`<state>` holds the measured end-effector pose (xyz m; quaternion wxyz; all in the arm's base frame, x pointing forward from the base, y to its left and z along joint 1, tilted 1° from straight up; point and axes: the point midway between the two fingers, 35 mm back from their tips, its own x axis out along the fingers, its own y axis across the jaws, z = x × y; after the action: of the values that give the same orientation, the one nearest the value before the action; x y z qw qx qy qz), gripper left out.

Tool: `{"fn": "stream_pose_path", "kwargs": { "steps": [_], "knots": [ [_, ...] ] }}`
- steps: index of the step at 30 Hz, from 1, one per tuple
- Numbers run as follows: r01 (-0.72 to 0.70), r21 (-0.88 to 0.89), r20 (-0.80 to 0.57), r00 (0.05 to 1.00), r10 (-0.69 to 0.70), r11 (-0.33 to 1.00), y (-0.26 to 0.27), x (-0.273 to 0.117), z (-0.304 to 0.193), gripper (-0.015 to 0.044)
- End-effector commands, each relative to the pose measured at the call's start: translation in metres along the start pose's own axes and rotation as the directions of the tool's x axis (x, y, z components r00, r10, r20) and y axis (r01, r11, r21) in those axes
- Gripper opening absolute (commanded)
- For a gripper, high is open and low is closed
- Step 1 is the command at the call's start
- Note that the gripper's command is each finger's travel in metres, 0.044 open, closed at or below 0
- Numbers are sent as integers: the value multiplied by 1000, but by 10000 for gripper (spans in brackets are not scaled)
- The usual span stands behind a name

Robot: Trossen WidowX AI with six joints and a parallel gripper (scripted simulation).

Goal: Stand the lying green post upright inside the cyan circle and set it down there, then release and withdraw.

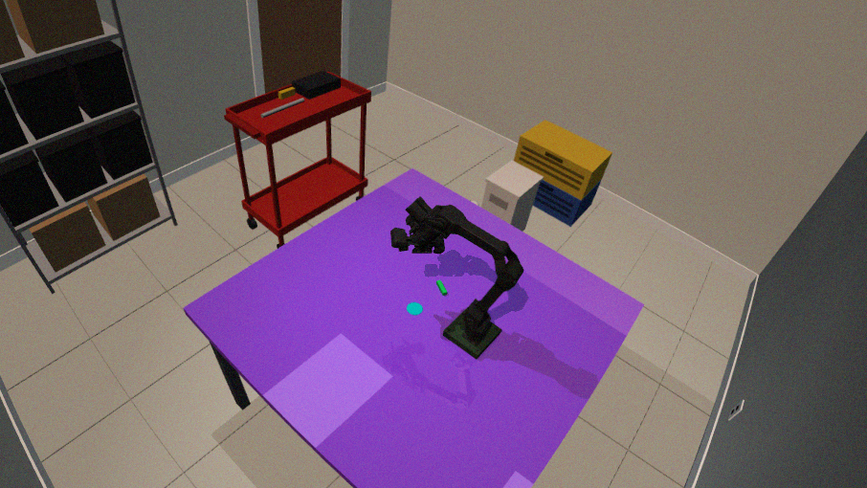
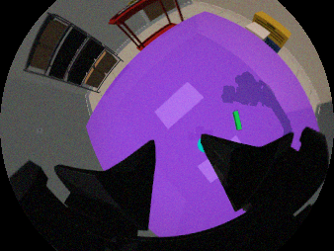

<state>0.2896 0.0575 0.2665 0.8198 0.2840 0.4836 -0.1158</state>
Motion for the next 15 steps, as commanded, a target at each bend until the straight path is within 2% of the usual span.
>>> {"fn": "stream_pose_path", "kwargs": {
  "steps": [1, 15],
  "knots": [
    [85, -38, -39, 995, -87, 996, -26, 21, 11, 232],
    [271, -163, -214, 929, -302, 949, -128, 69, 31, 232]
  ]
}}
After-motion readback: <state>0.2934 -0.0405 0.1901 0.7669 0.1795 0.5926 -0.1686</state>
